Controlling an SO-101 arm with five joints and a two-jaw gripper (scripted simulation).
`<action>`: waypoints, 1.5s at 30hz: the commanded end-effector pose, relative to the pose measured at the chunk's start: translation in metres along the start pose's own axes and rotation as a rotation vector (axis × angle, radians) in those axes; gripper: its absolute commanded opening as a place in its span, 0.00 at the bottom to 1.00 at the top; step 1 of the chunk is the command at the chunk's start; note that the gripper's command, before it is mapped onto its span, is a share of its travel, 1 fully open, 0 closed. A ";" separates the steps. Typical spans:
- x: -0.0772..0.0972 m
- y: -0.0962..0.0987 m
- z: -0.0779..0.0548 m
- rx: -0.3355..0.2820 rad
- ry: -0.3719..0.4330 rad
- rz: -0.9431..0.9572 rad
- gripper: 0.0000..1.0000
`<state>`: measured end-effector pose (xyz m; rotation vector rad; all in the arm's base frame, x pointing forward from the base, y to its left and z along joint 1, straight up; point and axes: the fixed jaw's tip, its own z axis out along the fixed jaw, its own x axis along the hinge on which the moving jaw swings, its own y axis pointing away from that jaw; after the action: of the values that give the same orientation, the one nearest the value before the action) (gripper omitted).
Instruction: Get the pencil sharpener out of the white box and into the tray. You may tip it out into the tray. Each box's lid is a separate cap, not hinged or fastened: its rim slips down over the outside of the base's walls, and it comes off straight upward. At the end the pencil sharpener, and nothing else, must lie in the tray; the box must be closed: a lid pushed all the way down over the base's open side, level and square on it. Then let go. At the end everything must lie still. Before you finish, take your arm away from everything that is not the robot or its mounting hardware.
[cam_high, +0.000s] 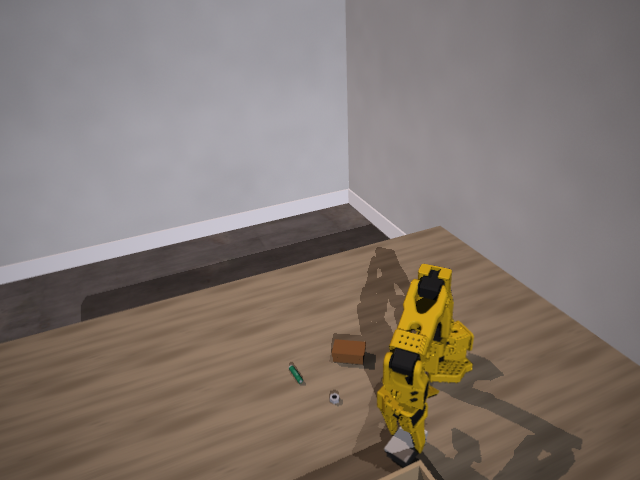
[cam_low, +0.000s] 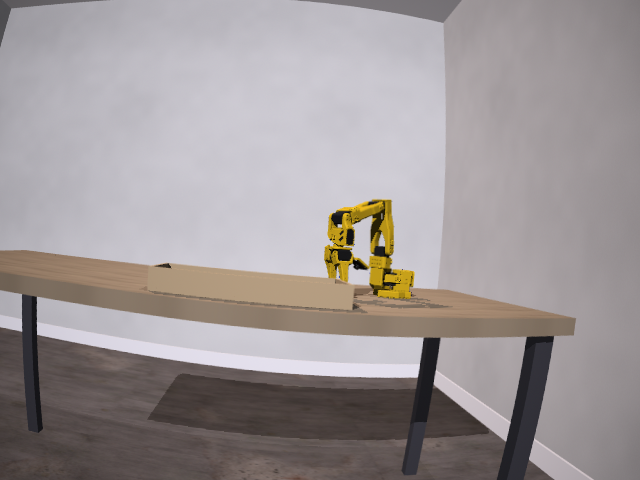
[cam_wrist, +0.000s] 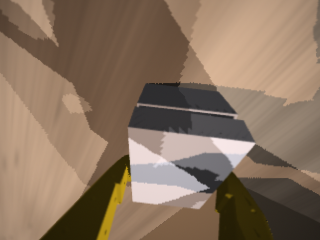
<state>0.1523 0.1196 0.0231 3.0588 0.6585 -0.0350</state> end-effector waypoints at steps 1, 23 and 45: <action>0.006 -0.001 0.000 0.007 0.024 0.002 0.23; 0.006 -0.001 0.001 0.007 0.024 0.002 0.23; 0.009 -0.002 0.003 0.007 0.024 0.002 0.23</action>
<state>0.1578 0.1244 0.0229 3.0688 0.6609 -0.0065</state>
